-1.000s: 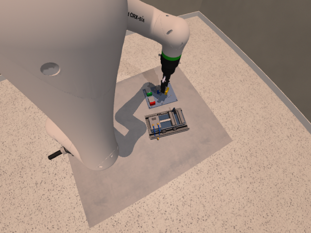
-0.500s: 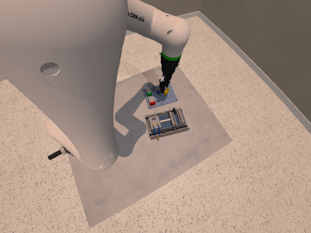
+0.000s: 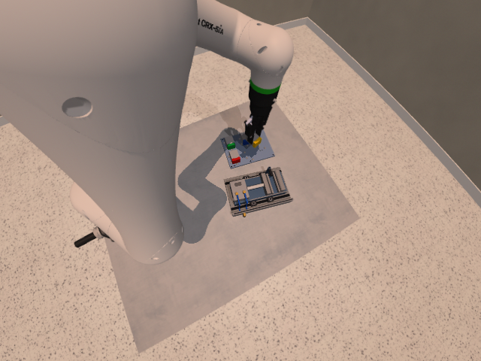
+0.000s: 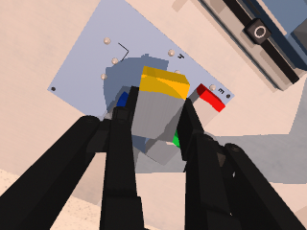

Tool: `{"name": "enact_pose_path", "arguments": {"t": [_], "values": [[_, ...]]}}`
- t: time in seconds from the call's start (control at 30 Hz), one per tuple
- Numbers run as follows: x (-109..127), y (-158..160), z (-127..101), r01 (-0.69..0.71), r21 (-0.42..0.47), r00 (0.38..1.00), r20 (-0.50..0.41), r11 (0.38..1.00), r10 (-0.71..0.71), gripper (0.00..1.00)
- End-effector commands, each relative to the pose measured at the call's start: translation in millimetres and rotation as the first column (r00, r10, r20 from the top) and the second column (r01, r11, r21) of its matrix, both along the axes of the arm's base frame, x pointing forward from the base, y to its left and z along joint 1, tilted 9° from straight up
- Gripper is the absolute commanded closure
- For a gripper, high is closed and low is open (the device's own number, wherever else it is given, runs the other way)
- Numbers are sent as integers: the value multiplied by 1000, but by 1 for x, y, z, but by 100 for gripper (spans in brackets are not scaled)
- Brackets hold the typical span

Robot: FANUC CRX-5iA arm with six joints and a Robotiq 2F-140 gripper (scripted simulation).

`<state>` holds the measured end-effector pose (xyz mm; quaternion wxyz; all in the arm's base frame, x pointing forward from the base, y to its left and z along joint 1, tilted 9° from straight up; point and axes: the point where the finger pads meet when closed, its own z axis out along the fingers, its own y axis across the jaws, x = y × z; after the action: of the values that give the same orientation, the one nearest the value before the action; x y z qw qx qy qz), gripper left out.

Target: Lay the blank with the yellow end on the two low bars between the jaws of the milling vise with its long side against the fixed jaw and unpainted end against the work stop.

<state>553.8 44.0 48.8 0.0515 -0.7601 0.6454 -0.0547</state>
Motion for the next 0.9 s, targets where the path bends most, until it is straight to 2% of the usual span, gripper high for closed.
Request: {"name": "enact_pose_path", "arguments": {"t": [0.0,0.33,0.43,0.87], "values": [[1,0,1,50,7,999,2,999,-50,90],[1,0,1,200,28,980,-1,979,-200,90],[1,0,1,191,29,982,-2,981,-191,90],[1,0,1,380,53,925,-9,924,-380,90]]}}
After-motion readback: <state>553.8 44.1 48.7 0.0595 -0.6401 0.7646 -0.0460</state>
